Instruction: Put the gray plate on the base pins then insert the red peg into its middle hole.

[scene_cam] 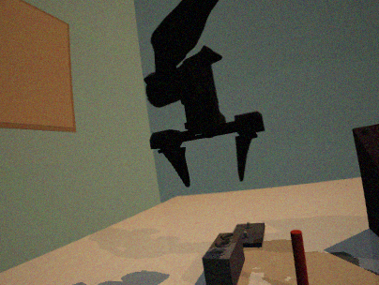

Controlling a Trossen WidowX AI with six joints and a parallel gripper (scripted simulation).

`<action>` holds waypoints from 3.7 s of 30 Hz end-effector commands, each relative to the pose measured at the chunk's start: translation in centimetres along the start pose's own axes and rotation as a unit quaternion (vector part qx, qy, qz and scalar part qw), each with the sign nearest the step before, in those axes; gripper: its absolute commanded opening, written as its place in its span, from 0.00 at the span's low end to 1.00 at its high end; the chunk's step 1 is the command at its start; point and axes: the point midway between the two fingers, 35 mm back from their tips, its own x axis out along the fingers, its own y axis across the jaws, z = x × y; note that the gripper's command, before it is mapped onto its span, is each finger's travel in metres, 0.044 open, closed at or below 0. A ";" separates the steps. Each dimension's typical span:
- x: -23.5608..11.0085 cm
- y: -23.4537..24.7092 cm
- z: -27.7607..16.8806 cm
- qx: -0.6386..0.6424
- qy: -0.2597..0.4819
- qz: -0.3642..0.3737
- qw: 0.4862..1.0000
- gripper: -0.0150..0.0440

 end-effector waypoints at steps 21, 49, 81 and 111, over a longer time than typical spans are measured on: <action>8.2 -0.4 -1.0 0.019 0.013 -0.007 1.000 1.00; 12.2 -0.4 -1.2 0.019 0.013 -0.007 1.000 1.00; 14.1 -0.6 -1.3 0.019 0.014 -0.007 1.000 0.35; 6.6 0.8 -0.7 0.019 0.009 -0.007 1.000 0.25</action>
